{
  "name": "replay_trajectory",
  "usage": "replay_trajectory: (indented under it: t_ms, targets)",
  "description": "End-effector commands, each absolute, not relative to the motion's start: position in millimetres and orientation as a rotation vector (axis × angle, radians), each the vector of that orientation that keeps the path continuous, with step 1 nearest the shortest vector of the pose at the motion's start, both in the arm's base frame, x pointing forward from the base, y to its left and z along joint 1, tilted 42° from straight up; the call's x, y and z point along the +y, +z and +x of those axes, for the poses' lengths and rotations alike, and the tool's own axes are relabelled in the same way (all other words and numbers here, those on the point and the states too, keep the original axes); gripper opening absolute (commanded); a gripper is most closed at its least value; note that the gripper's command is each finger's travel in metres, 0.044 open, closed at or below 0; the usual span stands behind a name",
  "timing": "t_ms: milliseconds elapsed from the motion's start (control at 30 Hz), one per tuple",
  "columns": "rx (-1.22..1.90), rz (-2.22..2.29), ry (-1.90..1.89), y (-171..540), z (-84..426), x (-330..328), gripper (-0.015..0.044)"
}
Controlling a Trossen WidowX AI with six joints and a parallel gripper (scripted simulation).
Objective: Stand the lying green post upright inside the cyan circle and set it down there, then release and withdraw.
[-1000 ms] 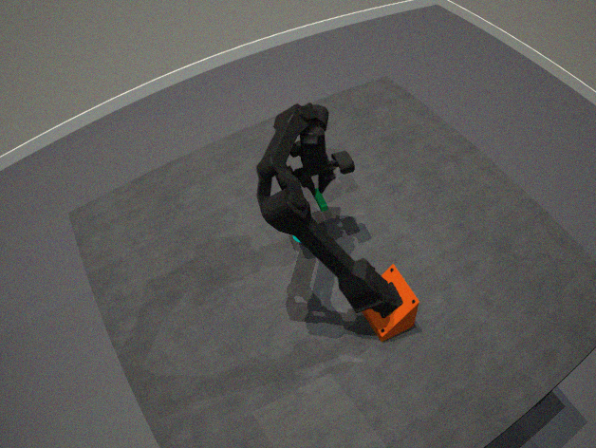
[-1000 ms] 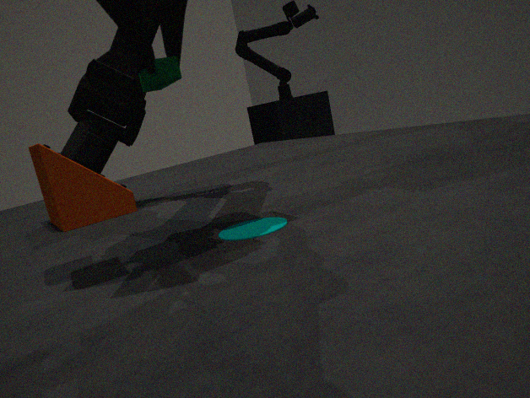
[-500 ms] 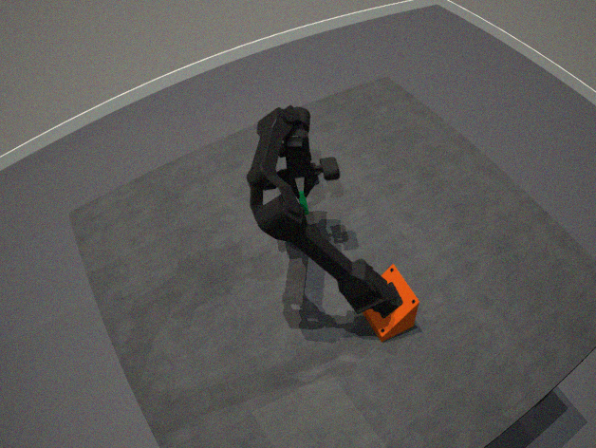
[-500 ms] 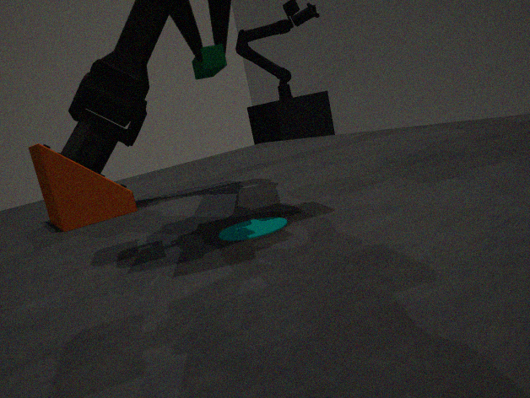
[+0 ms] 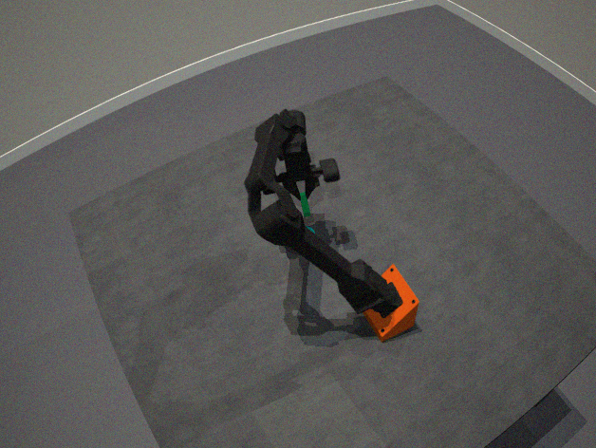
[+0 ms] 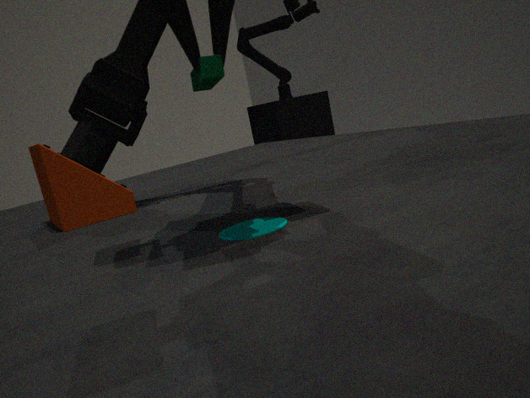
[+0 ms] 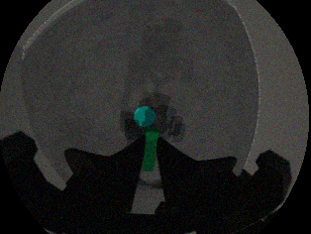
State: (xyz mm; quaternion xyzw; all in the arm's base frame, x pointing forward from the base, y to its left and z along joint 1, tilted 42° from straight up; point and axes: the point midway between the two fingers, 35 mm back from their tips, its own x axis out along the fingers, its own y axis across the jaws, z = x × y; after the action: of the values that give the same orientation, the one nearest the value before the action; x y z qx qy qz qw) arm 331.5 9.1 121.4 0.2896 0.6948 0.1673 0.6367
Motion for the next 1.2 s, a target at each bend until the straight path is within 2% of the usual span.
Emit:
replay_trajectory:
  t_ms: [0, 1167]
  targets:
    - [1.572, 0.640, 0.361, 121, 331, 9, 0.0023]
    - [1.451, 0.514, 0.230, 101, 333, 13, 0.0023]
